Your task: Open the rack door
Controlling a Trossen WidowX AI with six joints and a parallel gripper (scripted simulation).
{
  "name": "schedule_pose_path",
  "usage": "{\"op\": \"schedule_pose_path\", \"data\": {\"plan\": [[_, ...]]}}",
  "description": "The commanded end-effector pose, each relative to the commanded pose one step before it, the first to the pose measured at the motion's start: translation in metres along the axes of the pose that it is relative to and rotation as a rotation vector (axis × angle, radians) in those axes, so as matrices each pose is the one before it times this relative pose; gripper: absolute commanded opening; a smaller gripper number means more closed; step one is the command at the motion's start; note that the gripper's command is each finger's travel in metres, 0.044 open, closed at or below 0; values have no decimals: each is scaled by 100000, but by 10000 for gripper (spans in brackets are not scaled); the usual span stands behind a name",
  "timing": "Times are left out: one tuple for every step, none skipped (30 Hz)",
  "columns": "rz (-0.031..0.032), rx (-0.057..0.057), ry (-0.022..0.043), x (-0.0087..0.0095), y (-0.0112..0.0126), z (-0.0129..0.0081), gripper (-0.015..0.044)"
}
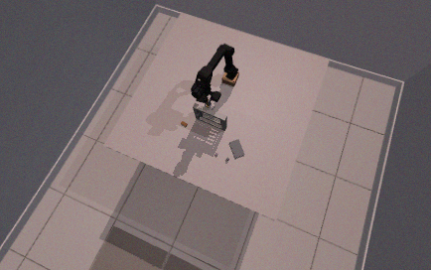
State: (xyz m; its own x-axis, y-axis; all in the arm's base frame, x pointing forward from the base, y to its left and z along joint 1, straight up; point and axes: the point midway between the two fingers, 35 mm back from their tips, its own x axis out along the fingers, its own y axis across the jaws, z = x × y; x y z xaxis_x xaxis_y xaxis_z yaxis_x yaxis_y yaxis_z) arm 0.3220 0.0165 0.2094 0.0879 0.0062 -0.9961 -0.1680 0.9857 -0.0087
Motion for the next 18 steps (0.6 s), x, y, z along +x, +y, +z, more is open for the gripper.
{"op": "schedule_pose_path", "data": {"plan": [[212,-858,5678,93,0,-302,297],[0,0,0,0,0,0,297],[0,0,0,0,0,0,297],[0,0,0,26,0,4,297],[0,0,-1,79,-1,11,297],[0,0,-2,132,-2,18,297],[0,0,-2,160,-3,21,297],[0,0,-2,160,-3,20,297],[0,0,-2,160,-2,19,297],[0,0,-2,160,-2,18,297],[0,0,-2,161,-2,17,297],[0,0,-2,161,-2,16,297],[0,0,-2,161,-2,15,297],[0,0,-2,161,-2,14,297],[0,0,-1,161,-2,13,297],[0,0,-1,162,-1,12,297],[0,0,-1,162,-1,10,297],[0,0,-1,162,-1,9,297]]}}
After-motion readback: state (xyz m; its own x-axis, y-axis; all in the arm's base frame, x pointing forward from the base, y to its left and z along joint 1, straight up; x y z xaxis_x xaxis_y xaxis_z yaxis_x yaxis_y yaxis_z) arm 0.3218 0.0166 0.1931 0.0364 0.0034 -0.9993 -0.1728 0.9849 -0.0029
